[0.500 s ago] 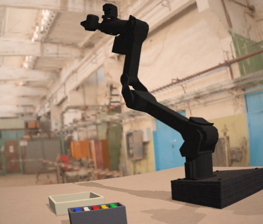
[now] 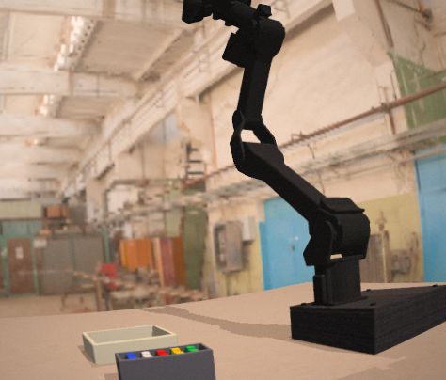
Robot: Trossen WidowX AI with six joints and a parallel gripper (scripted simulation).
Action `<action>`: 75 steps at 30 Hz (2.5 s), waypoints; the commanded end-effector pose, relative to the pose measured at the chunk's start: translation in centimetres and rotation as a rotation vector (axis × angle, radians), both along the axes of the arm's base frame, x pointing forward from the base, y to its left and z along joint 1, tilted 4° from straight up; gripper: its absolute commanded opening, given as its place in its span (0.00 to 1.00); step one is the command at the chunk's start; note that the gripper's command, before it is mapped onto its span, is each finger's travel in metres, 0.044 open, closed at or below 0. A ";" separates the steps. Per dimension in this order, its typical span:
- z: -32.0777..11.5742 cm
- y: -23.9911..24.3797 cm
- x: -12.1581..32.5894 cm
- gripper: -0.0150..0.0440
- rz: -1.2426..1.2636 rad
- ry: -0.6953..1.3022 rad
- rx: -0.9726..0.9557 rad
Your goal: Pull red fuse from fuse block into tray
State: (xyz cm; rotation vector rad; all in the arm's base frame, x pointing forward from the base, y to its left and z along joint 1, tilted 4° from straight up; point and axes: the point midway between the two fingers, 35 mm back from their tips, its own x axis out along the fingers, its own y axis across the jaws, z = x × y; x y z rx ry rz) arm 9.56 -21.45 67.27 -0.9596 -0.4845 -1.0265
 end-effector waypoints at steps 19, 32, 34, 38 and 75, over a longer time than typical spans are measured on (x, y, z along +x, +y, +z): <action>3.2 28.9 -3.5 0.37 -0.688 -0.012 -1.035; -4.9 42.8 4.8 0.37 -0.974 0.025 -1.656; -7.1 44.6 6.8 0.37 -1.009 0.032 -1.776; -12.1 47.3 11.0 0.37 -1.059 0.049 -2.019; -62.0 26.9 18.9 0.37 0.873 -0.152 -3.647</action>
